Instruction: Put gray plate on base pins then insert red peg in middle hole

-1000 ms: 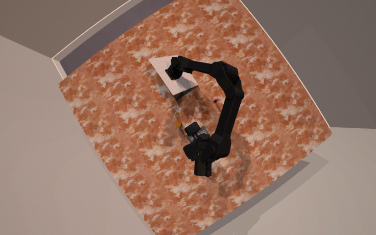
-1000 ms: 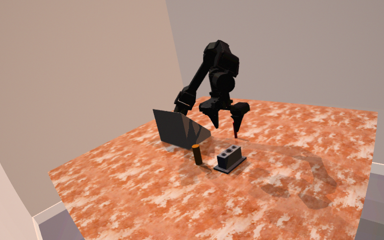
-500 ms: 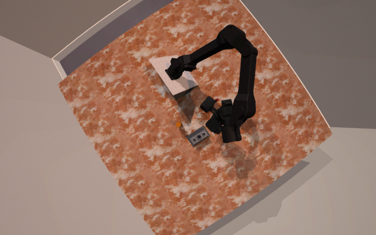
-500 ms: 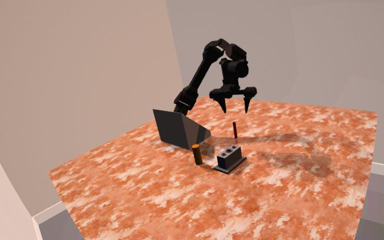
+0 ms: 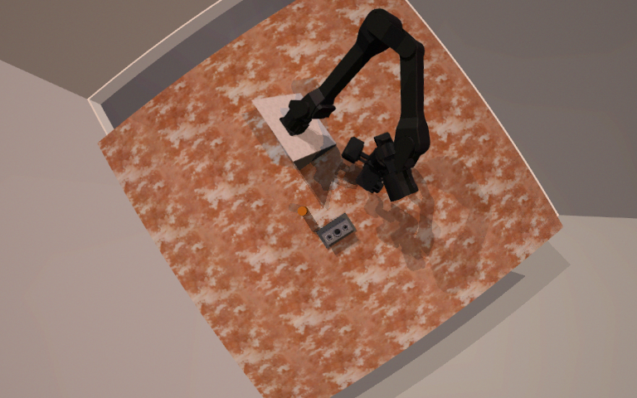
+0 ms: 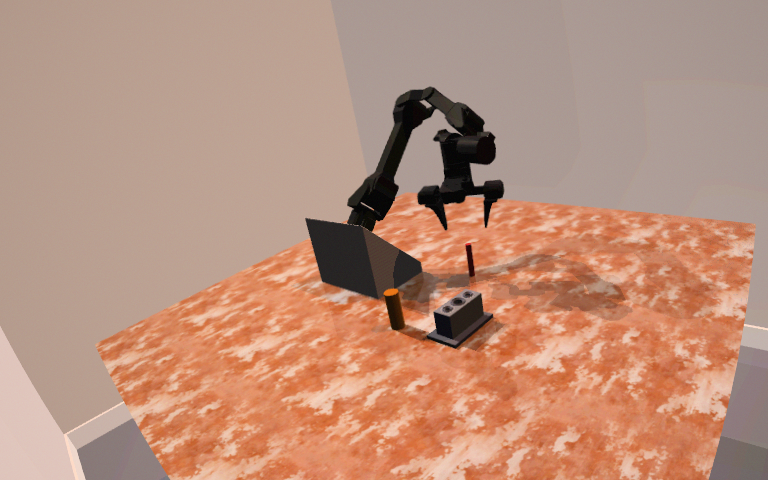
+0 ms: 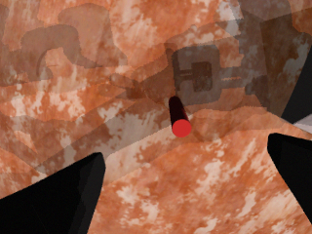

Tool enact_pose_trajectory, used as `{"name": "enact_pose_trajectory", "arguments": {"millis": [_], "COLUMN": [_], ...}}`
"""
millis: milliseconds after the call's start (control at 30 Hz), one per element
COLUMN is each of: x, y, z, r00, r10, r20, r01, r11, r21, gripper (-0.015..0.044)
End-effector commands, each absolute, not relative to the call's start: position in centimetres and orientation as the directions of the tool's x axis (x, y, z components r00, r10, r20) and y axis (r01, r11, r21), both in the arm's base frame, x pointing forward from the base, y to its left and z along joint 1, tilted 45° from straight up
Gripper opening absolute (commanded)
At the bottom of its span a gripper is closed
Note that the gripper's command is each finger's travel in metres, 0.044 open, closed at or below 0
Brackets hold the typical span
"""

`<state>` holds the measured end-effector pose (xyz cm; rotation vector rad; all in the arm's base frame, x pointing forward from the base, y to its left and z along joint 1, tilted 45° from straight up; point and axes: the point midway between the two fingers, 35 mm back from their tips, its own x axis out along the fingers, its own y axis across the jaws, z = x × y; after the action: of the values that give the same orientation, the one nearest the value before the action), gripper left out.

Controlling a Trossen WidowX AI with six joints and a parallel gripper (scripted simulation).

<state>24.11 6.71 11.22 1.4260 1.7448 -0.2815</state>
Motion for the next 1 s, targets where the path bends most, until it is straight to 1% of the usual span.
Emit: {"name": "enact_pose_trajectory", "arguments": {"millis": [0,967], "x": [24.0,24.1], "y": [7.4,11.0], "z": [10.7,6.9], "r00": [0.005,0.006], "r10": [0.702,0.702], "r20": [-0.712,-0.712], "r01": [0.889,0.889], "r11": [0.322,0.322], "r21": [0.324,0.325], "gripper": [0.044,0.044]}}
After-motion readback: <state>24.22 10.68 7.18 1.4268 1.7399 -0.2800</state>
